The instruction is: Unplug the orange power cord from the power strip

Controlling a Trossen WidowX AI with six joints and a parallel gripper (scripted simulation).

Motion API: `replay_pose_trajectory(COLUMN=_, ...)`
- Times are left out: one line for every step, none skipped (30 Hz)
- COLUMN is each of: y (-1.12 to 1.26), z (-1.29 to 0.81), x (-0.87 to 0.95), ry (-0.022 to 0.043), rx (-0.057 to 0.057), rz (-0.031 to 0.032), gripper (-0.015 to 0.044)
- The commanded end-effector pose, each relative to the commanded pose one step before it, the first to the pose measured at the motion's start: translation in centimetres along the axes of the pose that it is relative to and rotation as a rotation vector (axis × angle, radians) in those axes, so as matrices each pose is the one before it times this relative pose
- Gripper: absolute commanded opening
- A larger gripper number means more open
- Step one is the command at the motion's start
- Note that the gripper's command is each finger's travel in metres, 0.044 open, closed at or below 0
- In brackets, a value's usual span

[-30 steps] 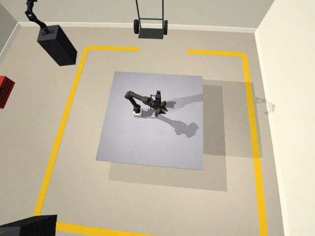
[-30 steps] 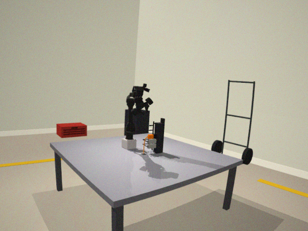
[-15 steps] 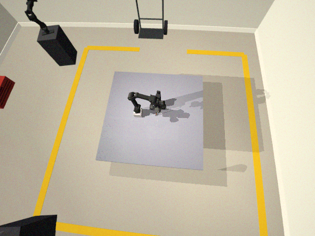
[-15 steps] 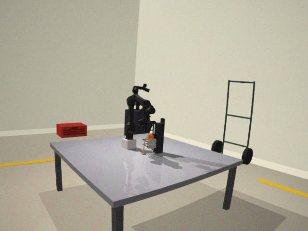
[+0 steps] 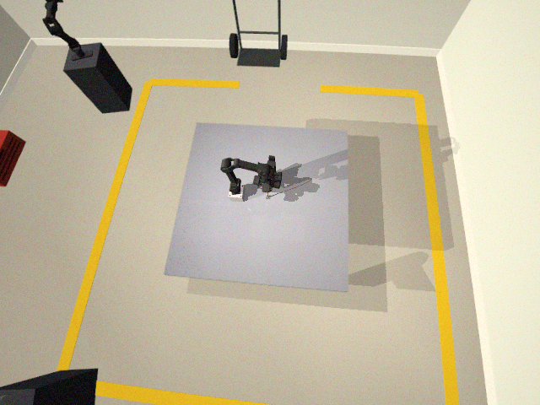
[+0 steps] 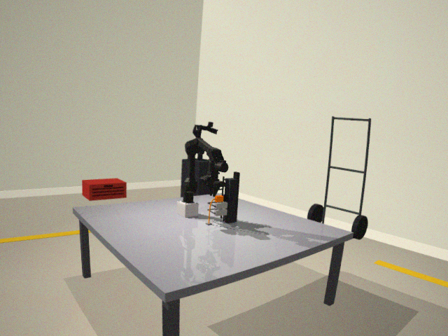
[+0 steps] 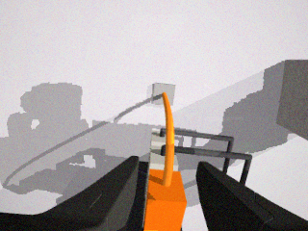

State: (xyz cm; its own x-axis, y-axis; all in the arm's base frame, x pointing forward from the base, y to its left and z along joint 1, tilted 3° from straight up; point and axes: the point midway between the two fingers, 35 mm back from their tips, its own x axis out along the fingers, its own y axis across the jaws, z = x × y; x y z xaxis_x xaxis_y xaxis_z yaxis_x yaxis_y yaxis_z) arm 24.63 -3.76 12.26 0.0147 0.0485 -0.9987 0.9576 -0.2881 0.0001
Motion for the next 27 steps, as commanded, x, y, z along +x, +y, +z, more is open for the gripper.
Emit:
replay_pose_trajectory(y=-0.185, z=-0.178, x=0.174, ry=-0.00551, rx=0.0071, rz=-0.01145, gripper=0.0160)
replay_pose_trajectory(y=0.005, z=-0.125, x=-0.001, ry=0.00010, rx=0.0000, rz=0.00001, gripper=0.0160)
replay_pose_trajectory(y=0.005, z=-0.147, x=-0.001, ry=0.00012, rx=0.0000, rz=0.00002, gripper=0.0160)
replay_pose_trajectory(y=0.005, z=-0.158, x=-0.001, ry=0.00013, rx=0.0000, rz=0.00001, gripper=0.0160)
replay_pose_trajectory(y=0.004, z=-0.161, x=-0.001, ry=0.00013, rx=0.0000, rz=0.00001, gripper=0.0160)
replay_pose_trajectory(y=0.003, z=-0.161, x=-0.001, ry=0.00014, rx=0.0000, rz=0.00001, gripper=0.0160)
replay_pose_trajectory(y=0.002, z=-0.162, x=-0.001, ry=0.00014, rx=0.0000, rz=0.00001, gripper=0.0160)
replay_pose_trajectory(y=0.000, z=-0.162, x=-0.001, ry=0.00014, rx=0.0000, rz=0.00001, gripper=0.0160)
replay_pose_trajectory(y=-0.001, z=-0.162, x=-0.001, ry=0.00014, rx=0.0000, rz=0.00000, gripper=0.0160)
replay_pose_trajectory(y=-0.002, z=-0.162, x=0.000, ry=0.00014, rx=0.0000, rz=0.00000, gripper=0.0160)
replay_pose_trajectory(y=-0.003, z=-0.162, x=0.000, ry=0.00015, rx=0.0000, rz=0.00000, gripper=0.0160)
replay_pose_trajectory(y=-0.004, z=-0.163, x=0.000, ry=0.00015, rx=0.0000, rz=0.00000, gripper=0.0160)
replay_pose_trajectory(y=-0.005, z=-0.163, x=0.000, ry=0.00015, rx=0.0000, rz=-0.00001, gripper=0.0160)
replay_pose_trajectory(y=-0.006, z=-0.163, x=0.000, ry=0.00015, rx=0.0000, rz=-0.00001, gripper=0.0160)
replay_pose_trajectory(y=-0.007, z=-0.163, x=0.000, ry=0.00015, rx=0.0000, rz=-0.00001, gripper=0.0160)
replay_pose_trajectory(y=-0.008, z=-0.163, x=0.000, ry=0.00015, rx=0.0000, rz=-0.00001, gripper=0.0160)
replay_pose_trajectory(y=-0.009, z=-0.163, x=0.000, ry=0.00016, rx=0.0000, rz=-0.00001, gripper=0.0160)
replay_pose_trajectory(y=-0.010, z=-0.164, x=0.000, ry=0.00016, rx=0.0000, rz=-0.00002, gripper=0.0160)
replay_pose_trajectory(y=-0.011, z=-0.164, x=0.000, ry=0.00016, rx=0.0000, rz=-0.00002, gripper=0.0160)
replay_pose_trajectory(y=-0.012, z=-0.164, x=0.000, ry=0.00016, rx=0.0000, rz=-0.00002, gripper=0.0160)
replay_pose_trajectory(y=-0.014, z=-0.164, x=0.000, ry=0.00016, rx=0.0000, rz=-0.00002, gripper=0.0160)
replay_pose_trajectory(y=-0.015, z=-0.164, x=0.000, ry=0.00016, rx=0.0000, rz=-0.00003, gripper=0.0160)
replay_pose_trajectory(y=-0.016, z=-0.164, x=0.000, ry=0.00017, rx=0.0000, rz=-0.00003, gripper=0.0160)
replay_pose_trajectory(y=-0.014, z=-0.134, x=0.000, ry=0.00014, rx=0.0000, rz=-0.00003, gripper=0.0160)
replay_pose_trajectory(y=-0.009, z=-0.081, x=0.000, ry=0.00008, rx=0.0000, rz=-0.00002, gripper=0.0160)
replay_pose_trajectory(y=-0.003, z=-0.027, x=0.000, ry=0.00003, rx=0.0000, rz=-0.00001, gripper=0.0160)
replay_pose_trajectory(y=0.000, z=0.000, x=0.000, ry=0.00000, rx=0.0000, rz=0.00000, gripper=0.0160)
